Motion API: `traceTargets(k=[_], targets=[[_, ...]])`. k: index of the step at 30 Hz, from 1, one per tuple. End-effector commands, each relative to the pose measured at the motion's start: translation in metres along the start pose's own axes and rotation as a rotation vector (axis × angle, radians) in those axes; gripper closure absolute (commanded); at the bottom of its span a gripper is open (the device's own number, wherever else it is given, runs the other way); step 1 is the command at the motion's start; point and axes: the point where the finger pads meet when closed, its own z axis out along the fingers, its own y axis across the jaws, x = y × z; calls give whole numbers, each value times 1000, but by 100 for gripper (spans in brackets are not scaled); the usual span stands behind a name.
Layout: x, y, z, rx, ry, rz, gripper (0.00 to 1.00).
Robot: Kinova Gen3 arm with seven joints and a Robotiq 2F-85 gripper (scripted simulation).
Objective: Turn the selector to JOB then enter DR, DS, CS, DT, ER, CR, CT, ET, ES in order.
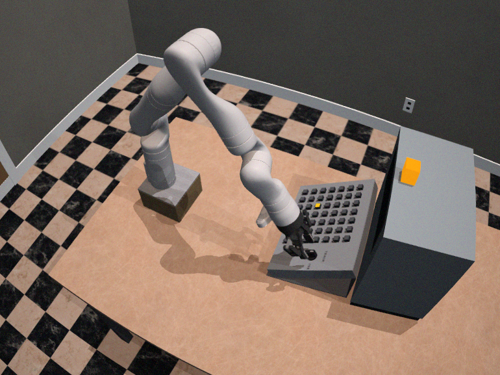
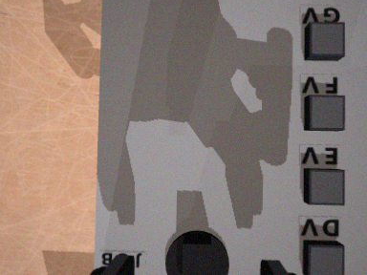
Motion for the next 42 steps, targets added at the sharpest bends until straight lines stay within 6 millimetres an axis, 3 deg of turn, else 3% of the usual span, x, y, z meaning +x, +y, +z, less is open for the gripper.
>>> traceTargets(k=[1, 42], targets=[[-1, 0, -1, 0, -2, 0, 40], [-1, 0, 19, 0, -2, 0, 40]])
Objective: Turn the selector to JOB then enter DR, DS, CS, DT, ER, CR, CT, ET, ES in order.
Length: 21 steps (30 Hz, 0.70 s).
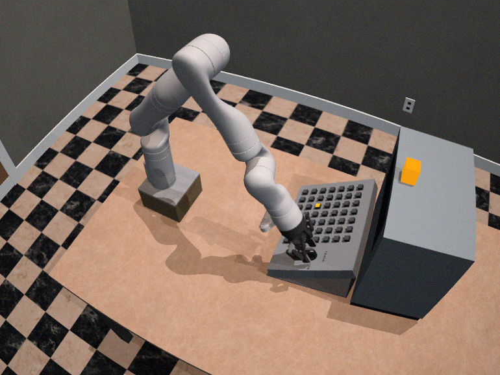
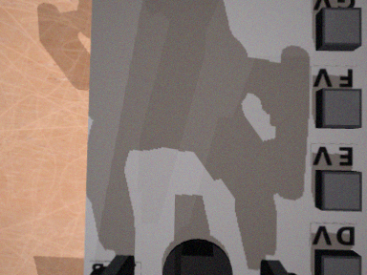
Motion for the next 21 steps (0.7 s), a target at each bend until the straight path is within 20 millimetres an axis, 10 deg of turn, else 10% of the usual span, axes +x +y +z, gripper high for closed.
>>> traceTargets(k=[1, 21], targets=[[-1, 0, 1, 0, -1, -1, 40], [-1, 0, 4, 0, -1, -1, 40]])
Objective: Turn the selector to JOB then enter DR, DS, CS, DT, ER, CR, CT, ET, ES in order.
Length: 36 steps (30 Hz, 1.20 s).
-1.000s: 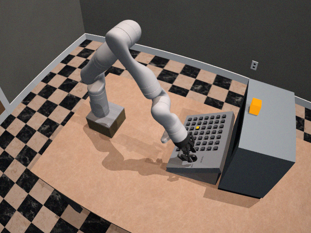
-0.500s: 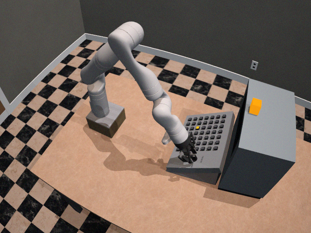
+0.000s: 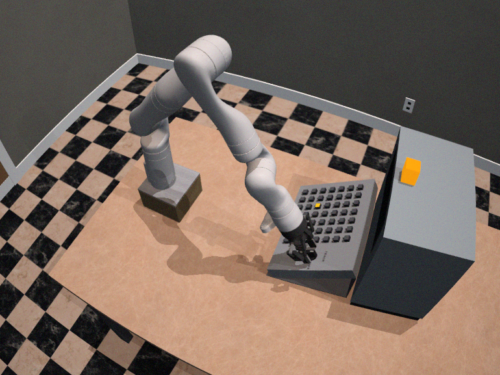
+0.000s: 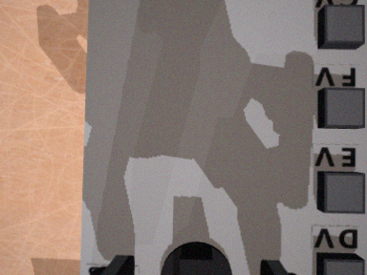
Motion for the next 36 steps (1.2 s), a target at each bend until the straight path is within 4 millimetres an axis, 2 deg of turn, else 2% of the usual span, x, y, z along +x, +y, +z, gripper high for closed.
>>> traceTargets(k=[1, 26, 27, 36], targets=[[-1, 0, -1, 0, -2, 0, 40], [-1, 0, -1, 0, -2, 0, 40], [-1, 0, -1, 0, -2, 0, 90], [-1, 0, -1, 0, -2, 0, 90]])
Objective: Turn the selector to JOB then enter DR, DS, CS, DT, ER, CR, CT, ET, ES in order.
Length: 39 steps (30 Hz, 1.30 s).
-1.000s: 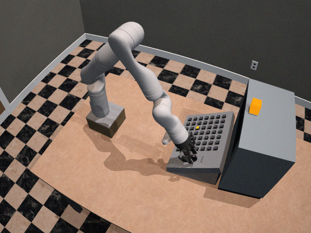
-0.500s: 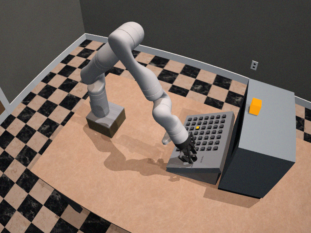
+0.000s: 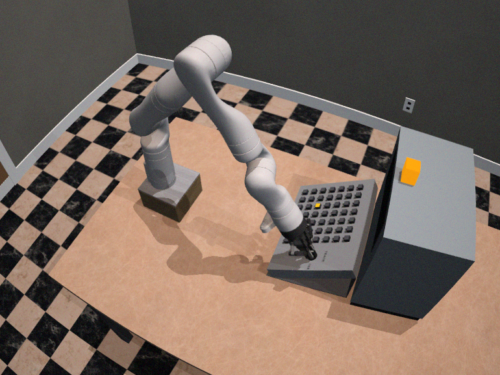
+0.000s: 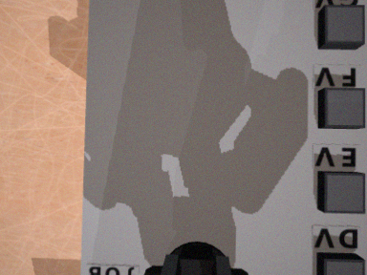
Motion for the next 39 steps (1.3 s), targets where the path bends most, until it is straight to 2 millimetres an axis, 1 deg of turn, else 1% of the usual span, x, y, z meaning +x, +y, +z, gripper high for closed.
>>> traceTargets(k=[1, 30, 39], targets=[[-1, 0, 0, 0, -2, 0, 90], [-1, 0, 0, 0, -2, 1, 90], [-1, 0, 0, 0, -2, 39, 90]])
